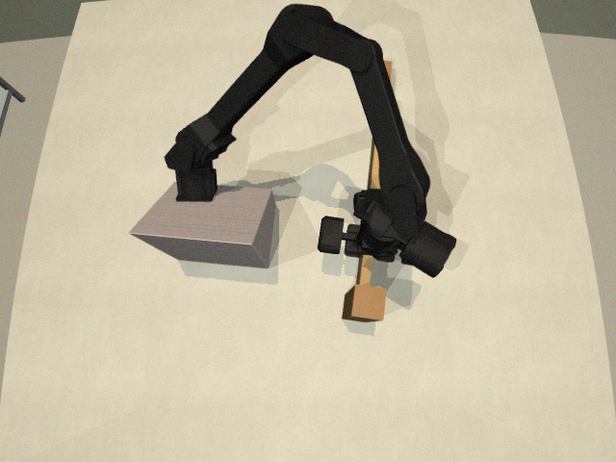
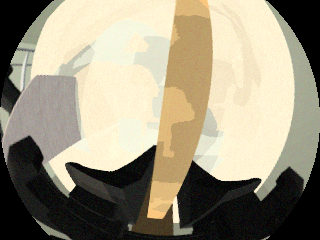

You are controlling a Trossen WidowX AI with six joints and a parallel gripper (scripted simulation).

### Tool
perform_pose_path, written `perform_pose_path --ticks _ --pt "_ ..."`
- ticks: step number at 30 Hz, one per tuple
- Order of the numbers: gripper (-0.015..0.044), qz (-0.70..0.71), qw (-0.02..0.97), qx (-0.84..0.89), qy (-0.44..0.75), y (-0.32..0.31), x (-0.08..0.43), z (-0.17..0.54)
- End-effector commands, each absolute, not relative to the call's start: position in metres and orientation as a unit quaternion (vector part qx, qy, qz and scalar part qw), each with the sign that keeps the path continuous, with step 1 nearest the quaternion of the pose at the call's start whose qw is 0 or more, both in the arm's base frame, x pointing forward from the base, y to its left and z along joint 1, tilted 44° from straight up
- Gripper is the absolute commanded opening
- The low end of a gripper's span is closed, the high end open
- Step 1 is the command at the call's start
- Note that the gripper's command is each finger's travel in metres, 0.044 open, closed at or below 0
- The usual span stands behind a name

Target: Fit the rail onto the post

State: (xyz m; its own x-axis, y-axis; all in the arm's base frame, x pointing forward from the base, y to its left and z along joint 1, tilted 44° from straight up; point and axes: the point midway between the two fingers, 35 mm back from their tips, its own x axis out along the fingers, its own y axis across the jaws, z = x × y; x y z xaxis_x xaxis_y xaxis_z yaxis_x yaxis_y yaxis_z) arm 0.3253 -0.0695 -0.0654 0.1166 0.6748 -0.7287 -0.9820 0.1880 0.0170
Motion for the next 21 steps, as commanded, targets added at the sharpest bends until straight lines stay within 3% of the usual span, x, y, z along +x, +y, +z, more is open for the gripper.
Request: perform_pose_path --ticks 1,21 --pt "0.0000 0.585 0.707 -0.247 0.310 -0.0730 0.3248 -0.0663" --pt "0.0000 0.585 0.707 -0.248 0.310 -0.0777 0.3238 -0.0704"
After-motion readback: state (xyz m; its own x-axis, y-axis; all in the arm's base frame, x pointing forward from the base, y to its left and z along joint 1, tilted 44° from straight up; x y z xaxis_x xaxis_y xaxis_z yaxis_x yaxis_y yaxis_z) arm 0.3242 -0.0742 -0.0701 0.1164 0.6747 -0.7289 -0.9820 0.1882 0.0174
